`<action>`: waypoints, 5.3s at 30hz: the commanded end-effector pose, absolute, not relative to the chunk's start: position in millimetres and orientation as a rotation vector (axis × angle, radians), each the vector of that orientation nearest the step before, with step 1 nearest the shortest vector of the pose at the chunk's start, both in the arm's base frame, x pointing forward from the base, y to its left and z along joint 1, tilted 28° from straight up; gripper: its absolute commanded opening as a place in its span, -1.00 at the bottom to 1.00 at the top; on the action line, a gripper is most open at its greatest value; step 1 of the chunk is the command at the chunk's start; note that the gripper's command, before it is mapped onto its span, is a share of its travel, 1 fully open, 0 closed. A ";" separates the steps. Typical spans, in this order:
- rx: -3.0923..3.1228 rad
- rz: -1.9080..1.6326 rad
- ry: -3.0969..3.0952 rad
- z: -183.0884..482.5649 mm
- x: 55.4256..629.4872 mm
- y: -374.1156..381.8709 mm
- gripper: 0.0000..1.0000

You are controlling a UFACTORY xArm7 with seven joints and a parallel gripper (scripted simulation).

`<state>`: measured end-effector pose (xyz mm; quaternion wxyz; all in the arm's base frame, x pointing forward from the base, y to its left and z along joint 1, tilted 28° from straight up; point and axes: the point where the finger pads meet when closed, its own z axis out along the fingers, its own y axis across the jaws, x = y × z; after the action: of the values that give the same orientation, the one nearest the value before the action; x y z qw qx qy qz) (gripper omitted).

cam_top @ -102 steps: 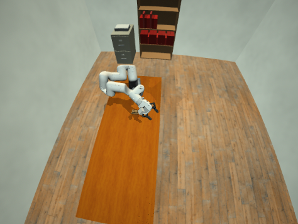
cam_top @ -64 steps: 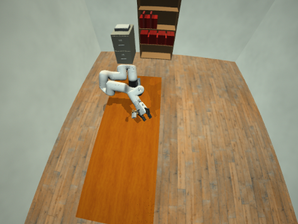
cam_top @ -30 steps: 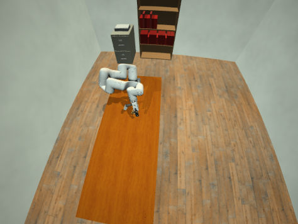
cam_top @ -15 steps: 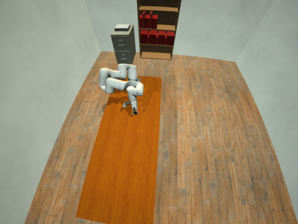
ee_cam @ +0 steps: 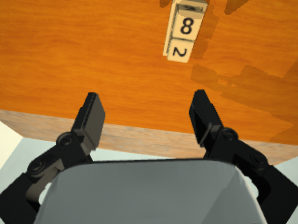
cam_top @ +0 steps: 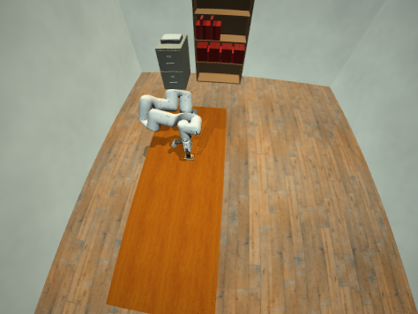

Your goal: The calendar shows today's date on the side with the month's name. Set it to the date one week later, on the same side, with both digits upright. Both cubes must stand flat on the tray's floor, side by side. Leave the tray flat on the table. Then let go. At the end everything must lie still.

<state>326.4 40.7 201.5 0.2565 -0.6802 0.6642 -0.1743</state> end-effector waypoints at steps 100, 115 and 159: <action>-1.281 -0.245 2.355 92.2 277.2 129.0 1.00; -1.281 -0.245 2.355 87.2 279.9 129.3 1.00; -1.281 -0.245 2.355 86.4 280.3 129.4 1.00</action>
<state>280.1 128.9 86.0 0.2222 -0.4637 0.8530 -0.0888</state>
